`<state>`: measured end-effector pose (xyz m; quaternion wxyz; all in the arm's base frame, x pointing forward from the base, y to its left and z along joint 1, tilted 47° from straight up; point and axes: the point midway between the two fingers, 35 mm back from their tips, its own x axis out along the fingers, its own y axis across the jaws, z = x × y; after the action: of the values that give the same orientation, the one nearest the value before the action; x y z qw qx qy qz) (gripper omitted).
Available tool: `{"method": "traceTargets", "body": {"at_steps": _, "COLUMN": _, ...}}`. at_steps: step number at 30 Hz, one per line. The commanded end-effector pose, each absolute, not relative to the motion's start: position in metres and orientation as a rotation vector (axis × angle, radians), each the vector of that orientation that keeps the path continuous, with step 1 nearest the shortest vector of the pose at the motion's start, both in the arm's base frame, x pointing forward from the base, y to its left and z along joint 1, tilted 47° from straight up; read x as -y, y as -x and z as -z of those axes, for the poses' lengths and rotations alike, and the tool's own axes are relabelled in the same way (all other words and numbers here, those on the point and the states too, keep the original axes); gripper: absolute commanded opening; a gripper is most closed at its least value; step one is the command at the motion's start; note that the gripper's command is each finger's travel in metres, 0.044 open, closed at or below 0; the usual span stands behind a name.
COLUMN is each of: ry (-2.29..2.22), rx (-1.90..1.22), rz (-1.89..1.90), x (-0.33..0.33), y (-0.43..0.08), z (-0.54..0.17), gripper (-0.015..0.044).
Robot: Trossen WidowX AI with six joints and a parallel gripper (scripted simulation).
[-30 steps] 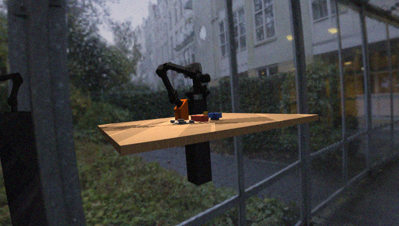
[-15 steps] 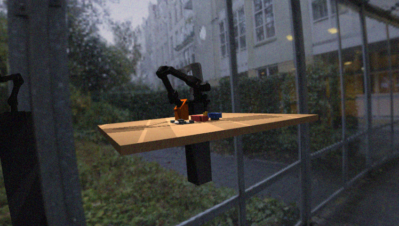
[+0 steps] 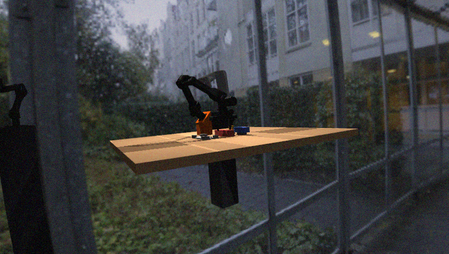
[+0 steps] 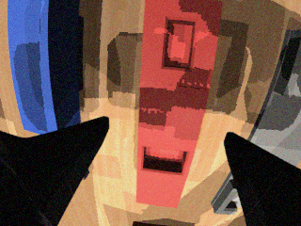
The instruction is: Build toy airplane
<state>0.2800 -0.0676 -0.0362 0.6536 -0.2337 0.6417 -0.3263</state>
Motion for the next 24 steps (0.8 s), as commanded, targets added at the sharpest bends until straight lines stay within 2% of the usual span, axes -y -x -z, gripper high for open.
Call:
{"method": "traceTargets", "body": {"at_steps": 1, "ry": 0.541, "rx": -1.467, "rz": 0.74, "x": 0.074, "y": -0.277, "z": 0.042, "gripper": 0.044}}
{"method": "traceTargets", "body": {"at_steps": 17, "ry": 0.544, "rx": -1.466, "rz": 0.743, "x": 0.091, "y": -0.275, "z": 0.057, "gripper": 0.044}}
{"method": "traceTargets", "body": {"at_steps": 24, "ry": 0.544, "rx": -1.466, "rz": 0.743, "x": 0.091, "y": -0.275, "z": 0.057, "gripper": 0.0256}}
